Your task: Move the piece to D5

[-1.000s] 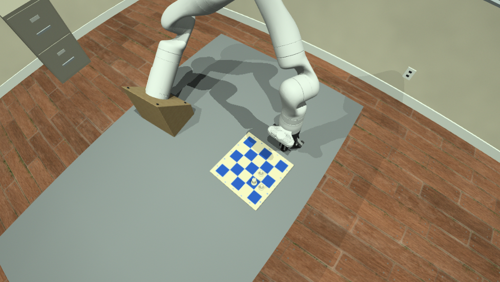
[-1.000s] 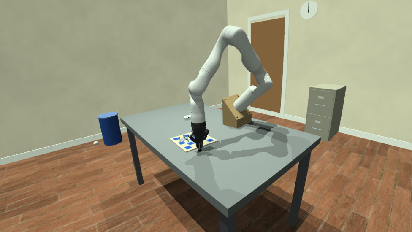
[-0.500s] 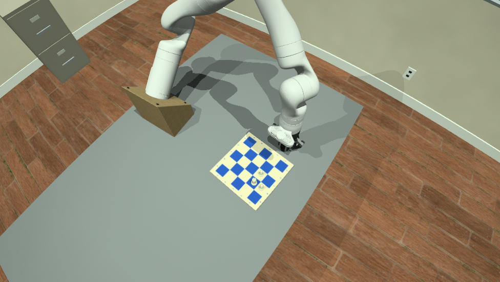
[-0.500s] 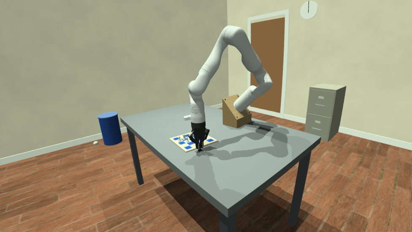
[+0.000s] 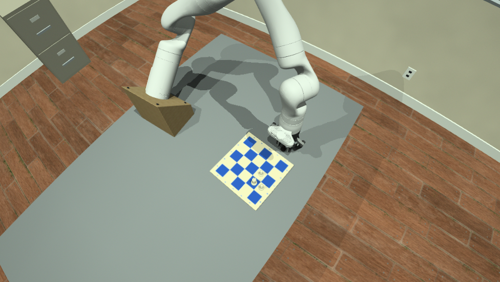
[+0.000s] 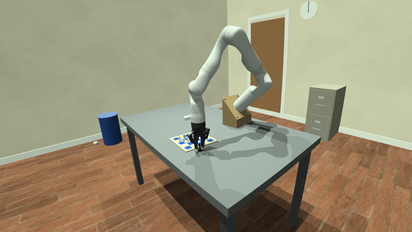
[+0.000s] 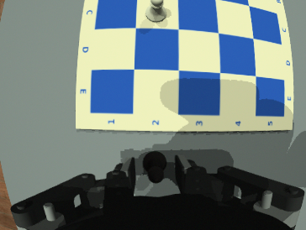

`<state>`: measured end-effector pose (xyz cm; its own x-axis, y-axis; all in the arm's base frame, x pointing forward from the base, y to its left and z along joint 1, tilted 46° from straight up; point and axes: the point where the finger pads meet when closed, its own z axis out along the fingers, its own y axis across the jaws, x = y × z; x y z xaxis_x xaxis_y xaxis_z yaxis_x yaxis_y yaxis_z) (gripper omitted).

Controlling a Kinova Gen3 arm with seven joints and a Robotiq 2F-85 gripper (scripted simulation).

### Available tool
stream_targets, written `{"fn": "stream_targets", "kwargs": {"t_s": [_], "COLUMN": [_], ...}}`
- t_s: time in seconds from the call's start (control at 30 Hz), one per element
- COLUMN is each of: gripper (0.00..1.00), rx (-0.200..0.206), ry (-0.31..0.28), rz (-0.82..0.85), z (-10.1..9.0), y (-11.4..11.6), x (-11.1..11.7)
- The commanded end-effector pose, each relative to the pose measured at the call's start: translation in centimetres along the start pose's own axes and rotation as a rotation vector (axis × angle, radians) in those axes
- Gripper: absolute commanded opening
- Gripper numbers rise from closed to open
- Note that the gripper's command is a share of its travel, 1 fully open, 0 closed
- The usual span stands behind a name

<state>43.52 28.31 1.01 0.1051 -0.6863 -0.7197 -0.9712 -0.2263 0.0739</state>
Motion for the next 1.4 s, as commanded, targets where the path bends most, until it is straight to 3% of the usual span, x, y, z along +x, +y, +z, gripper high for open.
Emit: {"fn": "stream_targets", "kwargs": {"t_s": [0.0,0.23,0.6,0.67,0.9,1.1,1.13,1.37], "gripper": [0.37,0.37,0.37,0.37,0.37,0.37,1.00,1.00], "rx": [0.002,0.002,0.002,0.002,0.002,0.002,0.002,0.002], "ry": [0.000,0.000,0.000,0.000,0.000,0.000,0.000,0.000], "rz": [0.000,0.000,0.000,0.000,0.000,0.000,0.000,0.000], "z": [-0.1,-0.7,-5.9,-5.9,-8.6,-9.1,-9.1,-9.1], "y": [-0.1,-0.1,-0.1,-0.1,-0.1,-0.1,-0.1,-0.1], "x": [0.0,0.0,0.0,0.0,0.0,0.0,0.0,0.0]}}
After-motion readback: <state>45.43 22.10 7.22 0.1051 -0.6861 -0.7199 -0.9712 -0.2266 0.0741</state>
